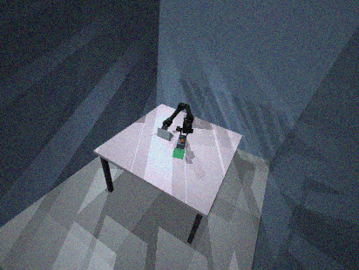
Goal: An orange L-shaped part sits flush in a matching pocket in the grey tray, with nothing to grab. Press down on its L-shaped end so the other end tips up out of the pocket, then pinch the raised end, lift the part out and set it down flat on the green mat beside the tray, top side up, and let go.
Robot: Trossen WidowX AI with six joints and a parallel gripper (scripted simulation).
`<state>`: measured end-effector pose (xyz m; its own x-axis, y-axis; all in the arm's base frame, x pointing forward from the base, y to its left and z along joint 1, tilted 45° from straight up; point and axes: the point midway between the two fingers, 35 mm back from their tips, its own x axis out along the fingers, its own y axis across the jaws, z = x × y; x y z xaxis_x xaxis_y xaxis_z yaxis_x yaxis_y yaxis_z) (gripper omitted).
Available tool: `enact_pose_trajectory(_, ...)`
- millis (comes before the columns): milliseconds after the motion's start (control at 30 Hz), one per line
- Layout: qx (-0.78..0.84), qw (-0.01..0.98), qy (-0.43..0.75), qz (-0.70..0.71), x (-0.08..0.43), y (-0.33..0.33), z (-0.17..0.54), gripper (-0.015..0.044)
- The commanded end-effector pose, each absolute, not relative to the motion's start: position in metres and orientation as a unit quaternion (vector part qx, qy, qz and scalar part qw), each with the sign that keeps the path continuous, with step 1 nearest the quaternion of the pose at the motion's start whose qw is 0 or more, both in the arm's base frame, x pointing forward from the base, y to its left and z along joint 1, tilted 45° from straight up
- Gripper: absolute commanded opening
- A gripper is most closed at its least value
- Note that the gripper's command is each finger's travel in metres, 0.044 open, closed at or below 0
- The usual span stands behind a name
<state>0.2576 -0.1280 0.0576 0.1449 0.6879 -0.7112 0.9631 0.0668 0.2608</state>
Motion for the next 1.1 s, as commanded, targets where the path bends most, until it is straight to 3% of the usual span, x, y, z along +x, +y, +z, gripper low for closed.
enact_pose_trajectory(0, 0.666, 0.358, 0.622, -0.202, 0.260, -0.131, 0.055, 0.0280)
enact_pose_trajectory(1067, 0.667, 0.358, 0.622, -0.202, 0.270, -0.086, 0.009, 0.0280)
